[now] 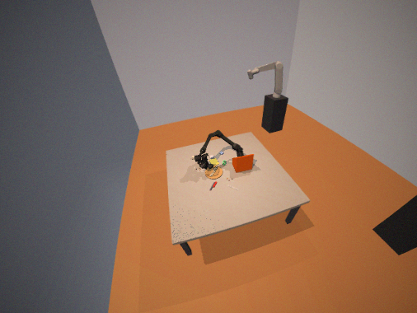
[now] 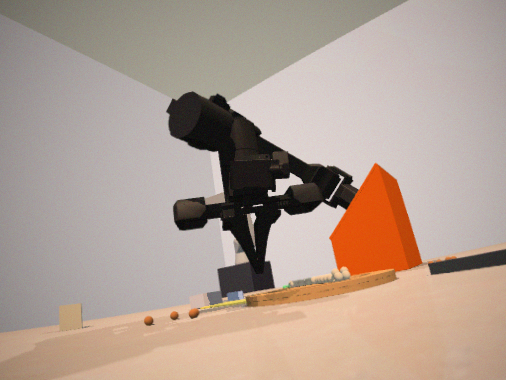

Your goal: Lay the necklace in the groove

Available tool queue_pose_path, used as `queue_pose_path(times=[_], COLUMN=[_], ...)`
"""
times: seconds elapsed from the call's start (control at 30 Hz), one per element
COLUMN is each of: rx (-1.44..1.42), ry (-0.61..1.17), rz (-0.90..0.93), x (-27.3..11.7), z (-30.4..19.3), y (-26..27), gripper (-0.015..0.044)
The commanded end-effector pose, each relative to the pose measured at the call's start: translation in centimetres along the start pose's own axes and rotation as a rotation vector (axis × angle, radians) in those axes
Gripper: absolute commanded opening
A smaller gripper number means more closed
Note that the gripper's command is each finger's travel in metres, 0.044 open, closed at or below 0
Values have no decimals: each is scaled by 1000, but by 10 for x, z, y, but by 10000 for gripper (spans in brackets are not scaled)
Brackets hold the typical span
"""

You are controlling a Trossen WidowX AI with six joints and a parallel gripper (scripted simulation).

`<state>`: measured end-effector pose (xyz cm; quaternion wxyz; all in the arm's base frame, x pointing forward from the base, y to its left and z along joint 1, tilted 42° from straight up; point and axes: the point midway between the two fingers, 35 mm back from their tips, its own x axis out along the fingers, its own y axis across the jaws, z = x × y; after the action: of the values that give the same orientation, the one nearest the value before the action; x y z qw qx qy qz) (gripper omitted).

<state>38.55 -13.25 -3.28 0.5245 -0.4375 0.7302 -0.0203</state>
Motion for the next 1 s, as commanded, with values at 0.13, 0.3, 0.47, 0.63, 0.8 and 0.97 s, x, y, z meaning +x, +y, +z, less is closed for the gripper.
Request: queue_pose_path(times=[0.13, 0.3, 0.47, 0.63, 0.8, 0.97], rx=[-2, -2, 6, 6, 6, 3], ry=[2, 2, -2, -2, -2, 0], rz=[-4, -4, -3, -3, -3, -3], x=[12, 20, 17, 17, 17, 8], z=[-1, -1, -2, -2, -2, -1], y=[-2, -2, -3, -3, -3, -2], gripper=[0, 0, 26, 157, 289, 420])
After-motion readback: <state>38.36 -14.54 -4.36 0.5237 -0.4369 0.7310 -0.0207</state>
